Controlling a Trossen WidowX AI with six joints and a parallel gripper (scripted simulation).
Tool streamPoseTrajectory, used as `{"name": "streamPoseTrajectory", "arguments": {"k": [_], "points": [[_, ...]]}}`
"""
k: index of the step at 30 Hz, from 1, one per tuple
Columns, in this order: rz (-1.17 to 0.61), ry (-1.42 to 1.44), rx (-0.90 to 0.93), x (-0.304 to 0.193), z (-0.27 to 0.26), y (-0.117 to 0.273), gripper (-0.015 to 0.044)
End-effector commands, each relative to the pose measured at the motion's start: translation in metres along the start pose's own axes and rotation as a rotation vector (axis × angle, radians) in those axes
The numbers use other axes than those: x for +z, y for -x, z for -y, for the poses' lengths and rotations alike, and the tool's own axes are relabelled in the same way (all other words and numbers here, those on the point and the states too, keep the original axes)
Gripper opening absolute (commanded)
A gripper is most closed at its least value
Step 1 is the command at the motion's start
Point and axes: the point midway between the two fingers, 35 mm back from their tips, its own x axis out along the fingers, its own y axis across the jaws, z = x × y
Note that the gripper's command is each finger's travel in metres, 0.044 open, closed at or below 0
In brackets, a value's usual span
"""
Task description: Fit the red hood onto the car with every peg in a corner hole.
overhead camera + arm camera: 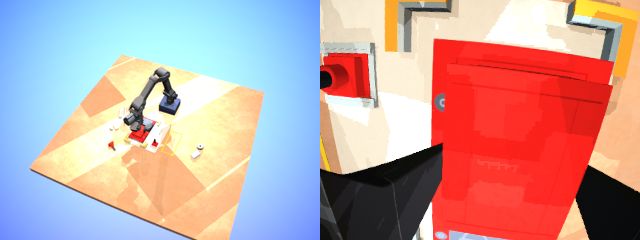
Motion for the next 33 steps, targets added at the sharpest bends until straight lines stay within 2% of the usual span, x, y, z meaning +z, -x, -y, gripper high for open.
{"name": "streamPoseTrajectory", "arguments": {"k": [1,13,29,30,33], "points": [[0.002,0.001,0.0,0.0004,-0.0001,-0.0018,0.0],[-0.001,0.001,0.0,-0.0001,-0.0001,-0.0036,0.0],[0.0,0.001,0.0,-0.0001,-0.0001,-0.0042,0.042],[0.0,0.001,0.0,-0.0001,-0.0001,-0.0042,0.044],[0.0,0.001,0.0,0.0002,0.0,-0.002,0.044]]}}
